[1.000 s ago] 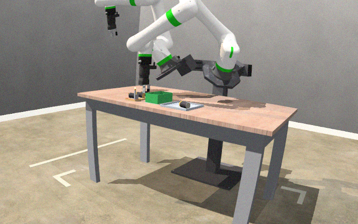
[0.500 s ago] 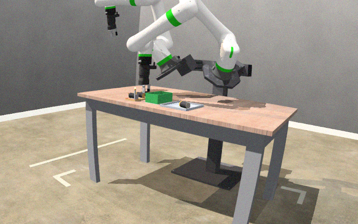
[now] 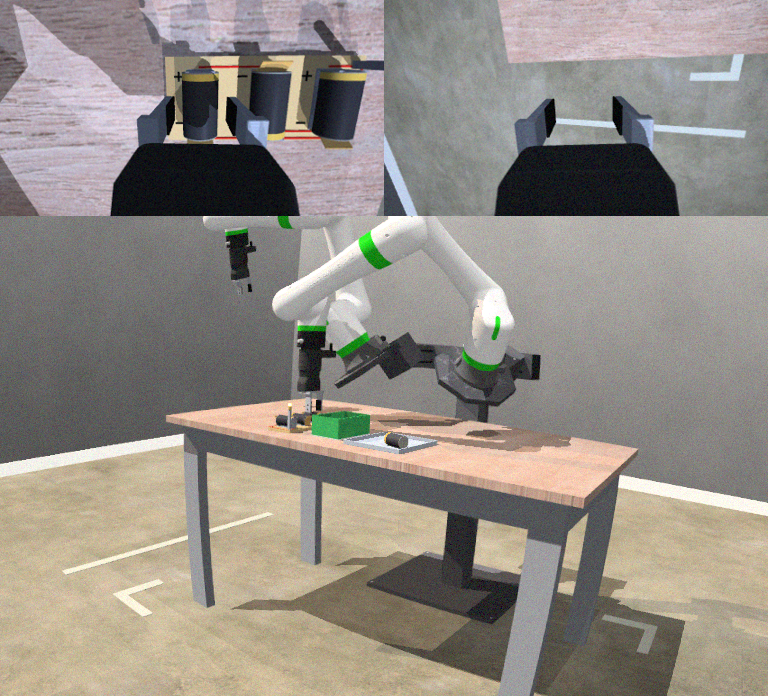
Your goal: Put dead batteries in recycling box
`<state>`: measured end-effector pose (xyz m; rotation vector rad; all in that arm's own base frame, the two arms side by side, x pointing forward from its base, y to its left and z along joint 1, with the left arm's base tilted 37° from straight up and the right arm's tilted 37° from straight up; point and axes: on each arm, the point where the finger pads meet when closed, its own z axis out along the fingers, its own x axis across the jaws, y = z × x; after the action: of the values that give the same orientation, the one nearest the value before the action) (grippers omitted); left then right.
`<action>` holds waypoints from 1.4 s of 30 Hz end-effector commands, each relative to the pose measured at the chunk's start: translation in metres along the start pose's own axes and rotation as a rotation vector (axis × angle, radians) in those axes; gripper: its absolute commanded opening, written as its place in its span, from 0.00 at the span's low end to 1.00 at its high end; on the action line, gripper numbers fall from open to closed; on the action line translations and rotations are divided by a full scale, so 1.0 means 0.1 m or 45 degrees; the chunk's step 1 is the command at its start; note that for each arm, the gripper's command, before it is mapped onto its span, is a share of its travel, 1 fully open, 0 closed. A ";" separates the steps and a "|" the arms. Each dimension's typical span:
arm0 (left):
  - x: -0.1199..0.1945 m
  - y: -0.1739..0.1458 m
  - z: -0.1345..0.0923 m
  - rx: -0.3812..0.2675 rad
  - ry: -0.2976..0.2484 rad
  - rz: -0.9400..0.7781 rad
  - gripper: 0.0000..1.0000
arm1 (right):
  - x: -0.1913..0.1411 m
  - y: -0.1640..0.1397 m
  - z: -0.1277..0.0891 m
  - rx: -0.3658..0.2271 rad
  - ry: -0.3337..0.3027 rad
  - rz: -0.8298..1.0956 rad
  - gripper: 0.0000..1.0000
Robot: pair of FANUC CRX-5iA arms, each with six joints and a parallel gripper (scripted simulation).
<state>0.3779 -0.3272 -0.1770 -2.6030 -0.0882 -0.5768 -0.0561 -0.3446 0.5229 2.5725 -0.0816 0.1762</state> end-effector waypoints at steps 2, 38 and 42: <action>0.00 0.01 -0.20 -0.003 0.001 -0.001 0.90 | 0.00 0.00 -0.01 -0.003 -0.001 0.001 1.00; 0.00 0.01 -0.46 -0.003 0.001 -0.001 0.90 | 0.00 0.00 -0.01 -0.003 -0.001 0.001 1.00; 0.00 0.01 -0.46 -0.003 0.001 -0.001 0.90 | 0.00 0.00 -0.01 -0.003 -0.001 0.001 1.00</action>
<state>0.3607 -0.3479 -0.1410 -2.6031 -0.0883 -0.5770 -0.0561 -0.3446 0.5229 2.5725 -0.0816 0.1762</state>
